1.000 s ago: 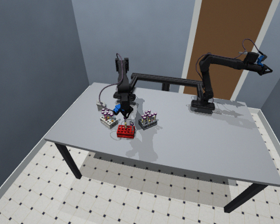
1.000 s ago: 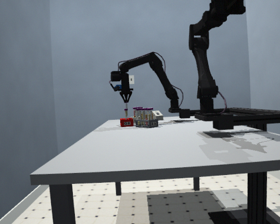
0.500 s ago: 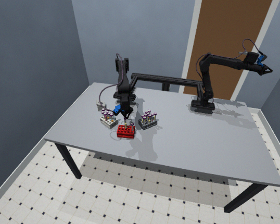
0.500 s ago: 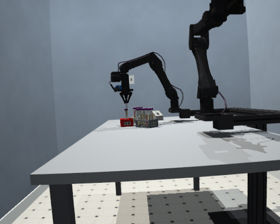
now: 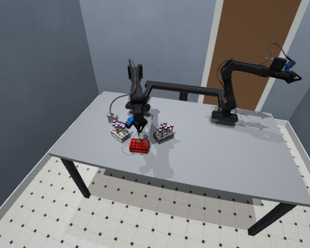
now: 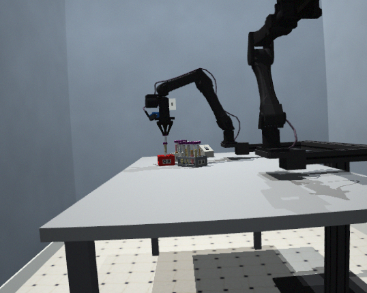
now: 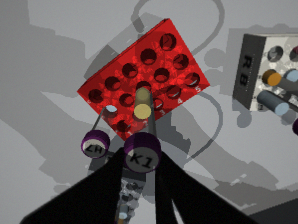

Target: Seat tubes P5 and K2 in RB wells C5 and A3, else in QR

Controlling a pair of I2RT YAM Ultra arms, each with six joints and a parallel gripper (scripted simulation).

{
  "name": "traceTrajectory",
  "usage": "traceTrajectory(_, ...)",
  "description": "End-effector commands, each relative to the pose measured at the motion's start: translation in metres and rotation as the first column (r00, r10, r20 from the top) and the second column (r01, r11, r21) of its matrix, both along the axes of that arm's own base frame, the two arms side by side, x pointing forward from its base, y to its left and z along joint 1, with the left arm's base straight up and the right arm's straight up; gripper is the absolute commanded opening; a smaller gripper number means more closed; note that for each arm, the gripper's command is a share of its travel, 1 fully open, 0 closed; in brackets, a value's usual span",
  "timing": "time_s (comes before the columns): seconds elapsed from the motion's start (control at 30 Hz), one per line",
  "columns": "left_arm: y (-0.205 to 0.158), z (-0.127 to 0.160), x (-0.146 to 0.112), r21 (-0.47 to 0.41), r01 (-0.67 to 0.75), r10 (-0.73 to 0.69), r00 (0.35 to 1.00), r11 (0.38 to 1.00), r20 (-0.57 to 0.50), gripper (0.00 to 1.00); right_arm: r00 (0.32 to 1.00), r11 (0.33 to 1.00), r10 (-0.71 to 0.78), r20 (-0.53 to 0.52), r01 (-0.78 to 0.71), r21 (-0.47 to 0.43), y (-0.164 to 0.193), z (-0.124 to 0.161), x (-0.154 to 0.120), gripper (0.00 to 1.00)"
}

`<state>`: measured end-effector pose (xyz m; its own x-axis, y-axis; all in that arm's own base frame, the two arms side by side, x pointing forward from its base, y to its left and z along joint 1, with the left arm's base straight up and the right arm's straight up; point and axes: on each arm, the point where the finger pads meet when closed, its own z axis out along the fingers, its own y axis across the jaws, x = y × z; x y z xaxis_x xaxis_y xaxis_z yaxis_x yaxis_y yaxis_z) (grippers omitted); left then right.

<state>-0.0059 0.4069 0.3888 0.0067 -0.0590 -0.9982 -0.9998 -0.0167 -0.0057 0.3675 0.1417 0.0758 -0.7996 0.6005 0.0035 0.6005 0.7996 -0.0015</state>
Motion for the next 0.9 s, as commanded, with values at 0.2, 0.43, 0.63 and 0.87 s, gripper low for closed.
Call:
traceTrajectory(0.2, -0.009, 0.027, -0.001, 0.059, 0.001, 0.000, 1.000, 0.998, -0.007, 0.00, 1.000, 1.000, 0.006, -0.007, -0.006, -0.010, 0.004, -0.011, -0.003, 0.00)
traceTrajectory(0.43, -0.009, 0.027, -0.001, 0.059, 0.001, 0.000, 1.000, 0.998, -0.007, 0.00, 1.000, 1.000, 0.007, -0.004, -0.007, -0.009, 0.004, -0.013, -0.002, 0.00)
traceTrajectory(0.63, -0.009, 0.027, -0.001, 0.059, 0.001, 0.000, 1.000, 0.998, -0.007, 0.00, 1.000, 1.000, 0.006, 0.014, -0.006, -0.002, 0.002, -0.008, 0.000, 0.00)
traceTrajectory(0.87, -0.009, 0.027, -0.001, 0.059, 0.001, 0.000, 1.000, 0.998, -0.007, 0.00, 1.000, 1.000, 0.004, -0.001, -0.004, -0.007, -0.001, -0.018, 0.000, 0.00)
